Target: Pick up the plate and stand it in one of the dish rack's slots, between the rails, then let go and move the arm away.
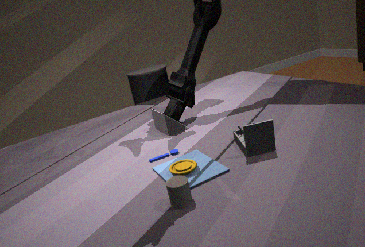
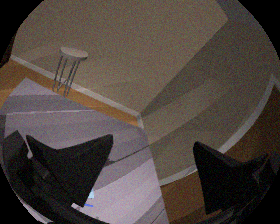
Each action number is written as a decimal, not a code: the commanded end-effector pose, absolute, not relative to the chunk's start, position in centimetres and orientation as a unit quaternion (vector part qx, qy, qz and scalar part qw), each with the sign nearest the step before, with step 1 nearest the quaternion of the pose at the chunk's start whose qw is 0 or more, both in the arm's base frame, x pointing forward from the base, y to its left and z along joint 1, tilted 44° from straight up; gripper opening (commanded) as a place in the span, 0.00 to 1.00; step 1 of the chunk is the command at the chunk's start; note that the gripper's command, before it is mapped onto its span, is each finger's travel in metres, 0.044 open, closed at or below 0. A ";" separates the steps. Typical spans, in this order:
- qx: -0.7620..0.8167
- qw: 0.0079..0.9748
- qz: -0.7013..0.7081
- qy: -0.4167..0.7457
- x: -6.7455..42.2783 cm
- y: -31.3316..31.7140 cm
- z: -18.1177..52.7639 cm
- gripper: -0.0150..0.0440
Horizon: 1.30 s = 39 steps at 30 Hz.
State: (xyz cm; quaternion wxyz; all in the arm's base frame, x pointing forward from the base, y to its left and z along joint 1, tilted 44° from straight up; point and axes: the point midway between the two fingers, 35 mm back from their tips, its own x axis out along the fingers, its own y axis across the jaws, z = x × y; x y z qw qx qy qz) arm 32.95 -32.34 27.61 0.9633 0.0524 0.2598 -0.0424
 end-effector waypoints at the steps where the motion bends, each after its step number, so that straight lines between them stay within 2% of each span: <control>1: 0.069 0.950 -0.012 0.304 34.2 -31.2 24.3 0.93; 22: 0.191 0.811 0.186 0.521 35.4 -21.0 10.2 0.93; 34: 0.245 0.685 0.302 0.616 33.5 -14.5 5.7 0.93; 39: 0.247 0.675 0.308 0.623 33.4 -14.0 5.2 0.93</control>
